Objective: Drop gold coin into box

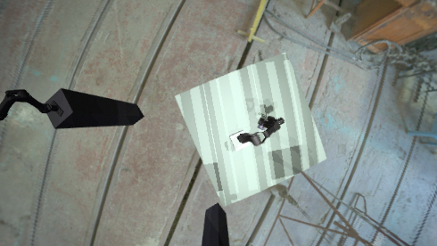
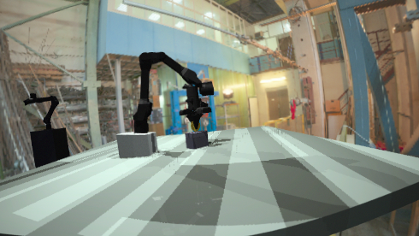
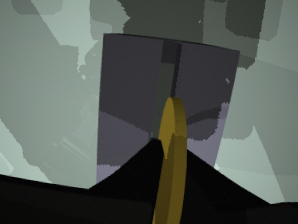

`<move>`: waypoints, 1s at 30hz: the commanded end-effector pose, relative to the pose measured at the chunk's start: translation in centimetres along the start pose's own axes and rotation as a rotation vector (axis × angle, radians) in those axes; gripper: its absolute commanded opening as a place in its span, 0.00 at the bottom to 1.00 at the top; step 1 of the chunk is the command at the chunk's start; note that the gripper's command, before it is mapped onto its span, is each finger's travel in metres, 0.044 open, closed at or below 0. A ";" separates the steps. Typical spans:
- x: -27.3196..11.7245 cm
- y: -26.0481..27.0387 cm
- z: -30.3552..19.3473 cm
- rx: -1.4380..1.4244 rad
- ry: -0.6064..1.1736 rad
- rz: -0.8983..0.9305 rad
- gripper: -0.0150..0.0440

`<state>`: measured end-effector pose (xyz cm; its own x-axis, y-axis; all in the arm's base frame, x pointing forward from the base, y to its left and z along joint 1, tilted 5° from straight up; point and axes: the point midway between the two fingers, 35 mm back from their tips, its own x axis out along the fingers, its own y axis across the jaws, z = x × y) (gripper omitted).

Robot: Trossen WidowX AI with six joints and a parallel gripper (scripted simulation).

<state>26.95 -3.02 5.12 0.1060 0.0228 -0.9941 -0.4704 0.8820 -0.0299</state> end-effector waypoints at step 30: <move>-6.2 0.3 -0.4 0.002 0.004 0.004 1.00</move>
<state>26.02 -3.06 9.26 0.0914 0.0245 -0.9955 -0.4669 0.8841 -0.0211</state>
